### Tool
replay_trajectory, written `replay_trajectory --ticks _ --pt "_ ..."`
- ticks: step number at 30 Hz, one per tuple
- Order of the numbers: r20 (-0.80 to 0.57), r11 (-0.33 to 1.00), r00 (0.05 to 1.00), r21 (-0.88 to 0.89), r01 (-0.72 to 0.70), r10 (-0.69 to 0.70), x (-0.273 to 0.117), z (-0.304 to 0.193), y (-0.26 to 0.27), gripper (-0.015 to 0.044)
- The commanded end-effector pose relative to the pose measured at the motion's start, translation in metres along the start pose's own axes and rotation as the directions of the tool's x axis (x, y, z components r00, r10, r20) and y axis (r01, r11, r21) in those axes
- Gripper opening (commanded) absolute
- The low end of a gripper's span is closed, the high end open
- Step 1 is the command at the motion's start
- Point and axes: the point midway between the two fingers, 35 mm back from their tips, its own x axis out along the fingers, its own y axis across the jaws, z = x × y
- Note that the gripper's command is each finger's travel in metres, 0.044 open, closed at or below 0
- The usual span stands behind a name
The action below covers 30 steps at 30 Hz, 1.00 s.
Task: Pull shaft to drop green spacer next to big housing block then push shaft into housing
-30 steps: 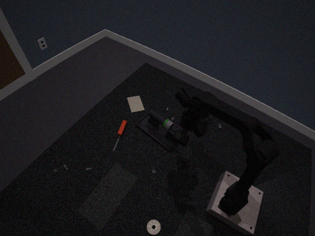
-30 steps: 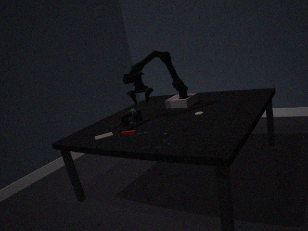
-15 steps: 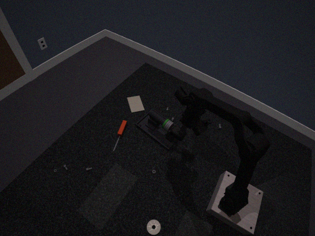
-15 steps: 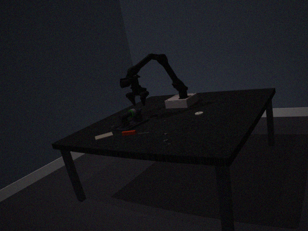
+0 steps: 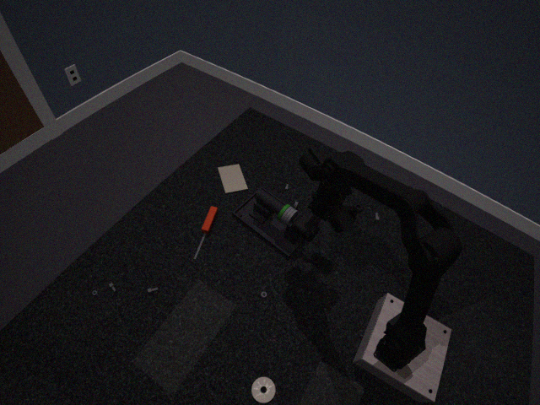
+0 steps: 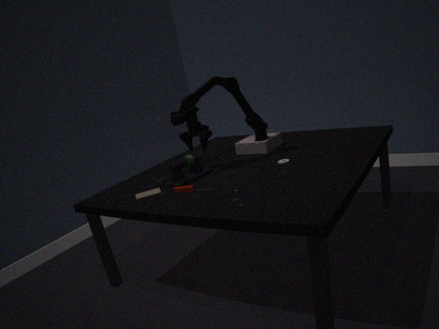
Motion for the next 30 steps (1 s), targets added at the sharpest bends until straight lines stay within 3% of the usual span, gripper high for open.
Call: replay_trajectory --ticks 1,30 --pt "0.006 1.000 1.000 0.004 -0.001 0.001 0.001 0.001 0.000 0.0440" --pt "0.006 1.000 1.000 0.004 -0.001 0.001 0.018 0.000 0.001 0.0440"
